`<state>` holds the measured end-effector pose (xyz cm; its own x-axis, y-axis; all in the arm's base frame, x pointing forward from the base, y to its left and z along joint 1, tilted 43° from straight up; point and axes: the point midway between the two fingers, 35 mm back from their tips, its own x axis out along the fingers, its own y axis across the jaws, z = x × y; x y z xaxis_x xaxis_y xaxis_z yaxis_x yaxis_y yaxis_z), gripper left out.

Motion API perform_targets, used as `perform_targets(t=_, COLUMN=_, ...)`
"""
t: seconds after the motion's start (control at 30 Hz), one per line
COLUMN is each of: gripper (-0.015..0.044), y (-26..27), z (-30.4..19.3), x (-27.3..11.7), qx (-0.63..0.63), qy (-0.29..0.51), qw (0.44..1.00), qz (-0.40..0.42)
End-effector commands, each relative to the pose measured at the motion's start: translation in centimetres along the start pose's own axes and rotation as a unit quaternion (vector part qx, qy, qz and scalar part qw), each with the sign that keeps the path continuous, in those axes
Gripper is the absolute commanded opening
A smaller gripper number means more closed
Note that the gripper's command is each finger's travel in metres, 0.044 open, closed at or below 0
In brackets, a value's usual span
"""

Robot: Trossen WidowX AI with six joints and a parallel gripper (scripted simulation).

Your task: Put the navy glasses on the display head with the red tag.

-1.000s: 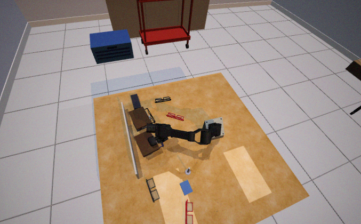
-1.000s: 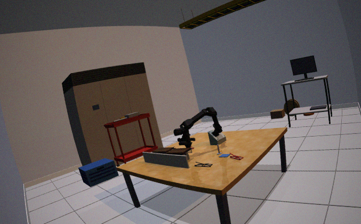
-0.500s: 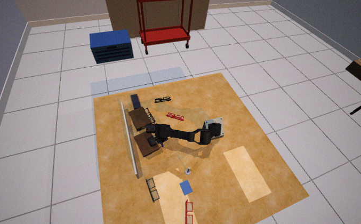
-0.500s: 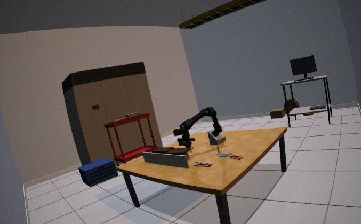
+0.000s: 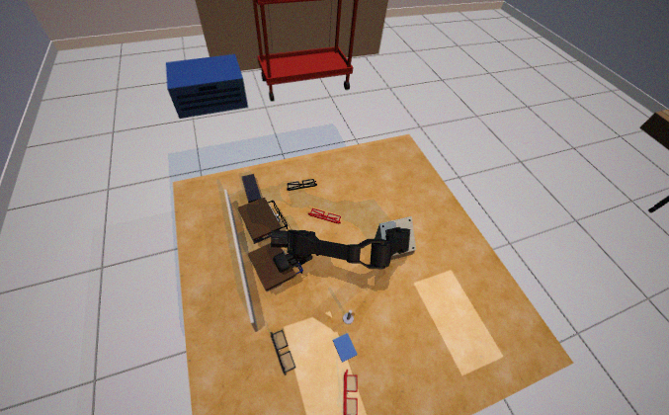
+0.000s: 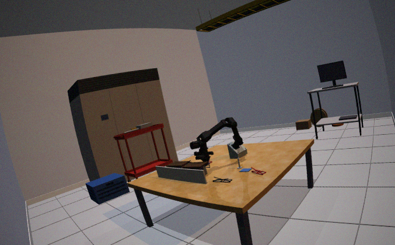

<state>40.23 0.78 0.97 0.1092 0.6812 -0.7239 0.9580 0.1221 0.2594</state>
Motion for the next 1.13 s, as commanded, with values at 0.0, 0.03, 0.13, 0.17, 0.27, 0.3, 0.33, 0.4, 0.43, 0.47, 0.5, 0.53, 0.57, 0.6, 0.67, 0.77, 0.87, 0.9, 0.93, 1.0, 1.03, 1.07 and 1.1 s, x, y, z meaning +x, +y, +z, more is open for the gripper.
perform_targets(t=0.0, gripper=0.0108, y=0.0, z=0.0, x=0.0, qx=0.0, qy=0.0, qw=1.0, qz=0.0)
perform_targets(t=0.03, gripper=0.0108, y=0.0, z=0.0, x=0.0, qx=0.0, qy=0.0, qw=1.0, qz=0.0)
perform_targets(t=0.13, gripper=0.0108, y=0.0, z=0.0, x=0.0, qx=0.0, qy=0.0, qw=1.0, qz=0.0)
perform_targets(t=0.17, gripper=0.0108, y=0.0, z=0.0, x=0.0, qx=0.0, qy=0.0, qw=1.0, qz=0.0)
perform_targets(t=0.27, gripper=0.0108, y=0.1, z=0.0, x=-0.6, qx=0.0, qy=0.0, qw=1.0, qz=-0.008)
perform_targets(t=0.3, gripper=0.0108, y=0.2, z=0.0, x=-0.9, qx=0.001, qy=0.0, qw=1.0, qz=-0.013)
perform_targets(t=0.33, gripper=0.0108, y=0.3, z=0.0, x=-1.3, qx=0.001, qy=0.001, qw=1.0, qz=-0.02)
perform_targets(t=0.4, gripper=0.0108, y=0.4, z=-0.1, x=-2.3, qx=0.001, qy=0.002, qw=0.999, qz=-0.033)
perform_targets(t=0.43, gripper=0.0108, y=0.4, z=-0.1, x=-2.7, qx=0.002, qy=0.003, qw=0.999, qz=-0.04)
perform_targets(t=0.47, gripper=0.0108, y=0.4, z=-0.1, x=-3.0, qx=0.002, qy=0.004, qw=0.999, qz=-0.044)
perform_targets(t=0.5, gripper=0.0108, y=0.4, z=-0.2, x=-3.1, qx=0.002, qy=0.004, qw=0.999, qz=-0.045)
perform_targets(t=0.53, gripper=0.0108, y=0.4, z=-0.2, x=-3.1, qx=0.002, qy=0.004, qw=0.999, qz=-0.045)
perform_targets(t=0.57, gripper=0.0108, y=0.4, z=-0.2, x=-3.1, qx=0.002, qy=0.004, qw=0.999, qz=-0.045)
perform_targets(t=0.6, gripper=0.0108, y=0.3, z=-0.1, x=-3.2, qx=0.002, qy=0.004, qw=0.999, qz=-0.045)
perform_targets(t=0.67, gripper=0.0108, y=-0.4, z=-0.1, x=-3.4, qx=0.002, qy=0.004, qw=0.999, qz=-0.045)
perform_targets(t=0.77, gripper=0.0108, y=-2.3, z=-0.1, x=-4.0, qx=0.002, qy=0.003, qw=0.999, qz=-0.046)
perform_targets(t=0.87, gripper=0.0108, y=-3.2, z=-0.1, x=-4.2, qx=0.002, qy=0.004, qw=0.999, qz=-0.046)
perform_targets(t=0.9, gripper=0.0108, y=-3.2, z=-0.1, x=-4.2, qx=0.002, qy=0.004, qw=0.999, qz=-0.046)
perform_targets(t=0.93, gripper=0.0108, y=-3.4, z=-0.1, x=-4.4, qx=0.002, qy=0.003, qw=0.999, qz=-0.046)
perform_targets(t=1.0, gripper=0.0108, y=-4.3, z=-0.1, x=-4.9, qx=0.003, qy=0.003, qw=0.999, qz=-0.046)
perform_targets(t=1.03, gripper=0.0108, y=-4.9, z=-0.1, x=-5.3, qx=0.003, qy=0.003, qw=0.999, qz=-0.047)
perform_targets(t=1.07, gripper=0.0108, y=-5.1, z=-0.1, x=-5.4, qx=0.003, qy=0.003, qw=0.999, qz=-0.047)
perform_targets(t=1.1, gripper=0.0108, y=-5.1, z=-0.1, x=-5.4, qx=0.003, qy=0.003, qw=0.999, qz=-0.047)
